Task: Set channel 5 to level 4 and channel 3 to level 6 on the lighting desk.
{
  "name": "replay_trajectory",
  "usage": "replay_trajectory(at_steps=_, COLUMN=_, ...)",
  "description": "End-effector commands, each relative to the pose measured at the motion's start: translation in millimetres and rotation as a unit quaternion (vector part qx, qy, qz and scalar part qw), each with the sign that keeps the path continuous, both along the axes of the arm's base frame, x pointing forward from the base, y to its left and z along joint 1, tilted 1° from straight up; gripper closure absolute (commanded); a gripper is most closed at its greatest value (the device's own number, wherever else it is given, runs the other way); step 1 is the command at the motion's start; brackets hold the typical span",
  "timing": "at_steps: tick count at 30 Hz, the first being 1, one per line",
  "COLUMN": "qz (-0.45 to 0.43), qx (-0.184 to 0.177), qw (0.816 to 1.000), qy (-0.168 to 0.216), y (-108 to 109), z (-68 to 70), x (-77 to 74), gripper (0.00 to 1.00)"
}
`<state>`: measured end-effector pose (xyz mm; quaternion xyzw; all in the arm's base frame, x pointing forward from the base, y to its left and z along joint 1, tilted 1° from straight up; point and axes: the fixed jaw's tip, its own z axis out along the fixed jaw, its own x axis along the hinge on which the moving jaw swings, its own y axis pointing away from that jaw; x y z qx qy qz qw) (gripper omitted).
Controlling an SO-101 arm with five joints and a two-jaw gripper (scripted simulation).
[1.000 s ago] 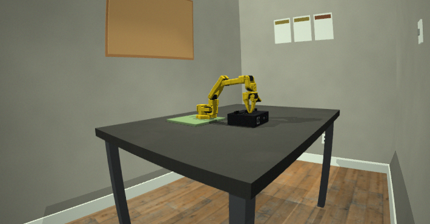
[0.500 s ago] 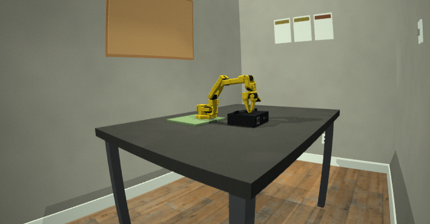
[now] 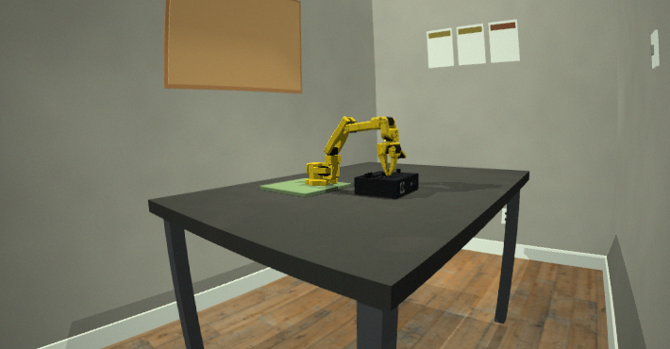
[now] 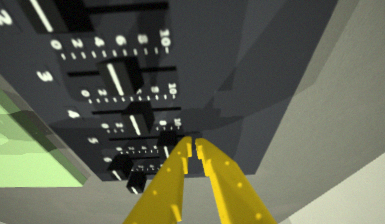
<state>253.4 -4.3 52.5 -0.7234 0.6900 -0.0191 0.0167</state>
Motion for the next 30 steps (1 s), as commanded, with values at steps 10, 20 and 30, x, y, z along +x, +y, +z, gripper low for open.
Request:
replay_trajectory(at_steps=10, qz=0.000, qx=0.001, qw=1.000, qy=0.010, y=1.0, z=1.3, x=-5.8, gripper=1.00)
replay_trajectory(at_steps=20, qz=0.000, qx=0.001, qw=1.000, qy=0.015, y=0.7, z=1.2, x=-8.1, gripper=1.00)
replay_trajectory(at_steps=30, qz=0.000, qx=0.001, qw=1.000, qy=0.016, y=0.5, z=1.1, x=-8.8, gripper=1.00)
